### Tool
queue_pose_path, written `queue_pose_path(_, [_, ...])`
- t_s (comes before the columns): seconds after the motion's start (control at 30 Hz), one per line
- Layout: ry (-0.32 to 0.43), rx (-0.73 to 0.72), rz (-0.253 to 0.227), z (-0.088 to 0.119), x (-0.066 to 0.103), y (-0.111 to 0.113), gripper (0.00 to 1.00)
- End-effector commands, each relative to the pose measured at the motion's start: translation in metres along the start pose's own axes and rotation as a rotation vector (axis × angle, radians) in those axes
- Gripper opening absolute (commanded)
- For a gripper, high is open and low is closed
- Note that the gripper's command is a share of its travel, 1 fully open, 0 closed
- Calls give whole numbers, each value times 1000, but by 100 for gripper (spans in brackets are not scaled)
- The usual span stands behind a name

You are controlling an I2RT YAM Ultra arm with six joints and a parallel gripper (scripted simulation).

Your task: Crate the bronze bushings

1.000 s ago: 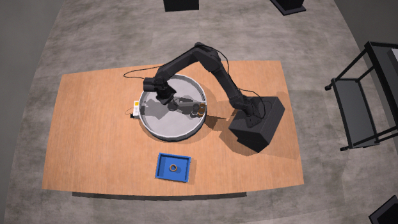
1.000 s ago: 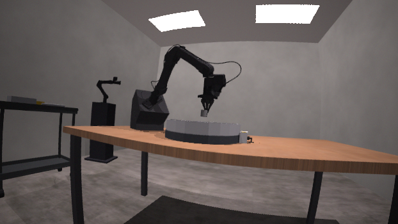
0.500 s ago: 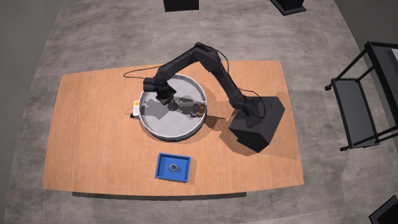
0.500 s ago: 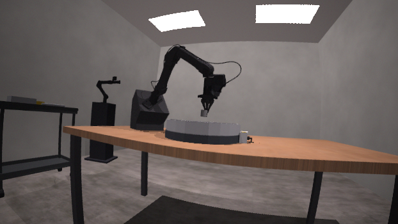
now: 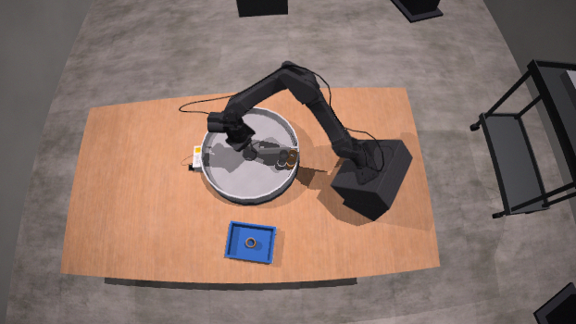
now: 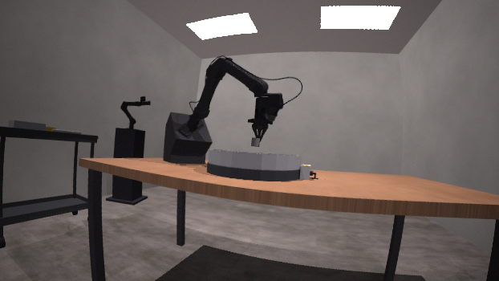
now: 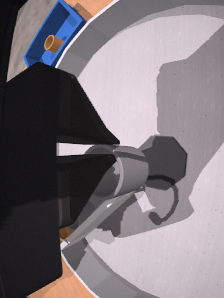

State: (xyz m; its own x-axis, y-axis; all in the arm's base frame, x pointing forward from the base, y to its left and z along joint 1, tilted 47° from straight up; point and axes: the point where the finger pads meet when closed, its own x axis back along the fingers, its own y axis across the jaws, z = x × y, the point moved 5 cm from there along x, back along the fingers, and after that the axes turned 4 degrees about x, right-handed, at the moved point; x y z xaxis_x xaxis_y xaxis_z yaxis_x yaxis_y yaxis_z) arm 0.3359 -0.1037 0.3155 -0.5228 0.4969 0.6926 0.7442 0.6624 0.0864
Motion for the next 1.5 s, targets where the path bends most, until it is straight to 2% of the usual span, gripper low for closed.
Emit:
queue_pose_path(0.0, [-29, -6, -24, -10, 14, 2, 0])
queue_pose_path(1.03, [-21, -2, -19, -10, 11, 3, 0])
queue_pose_path(1.13, [-33, -11, -26, -13, 16, 1, 0])
queue_pose_path(1.47, [-33, -11, -24, -13, 15, 1, 0])
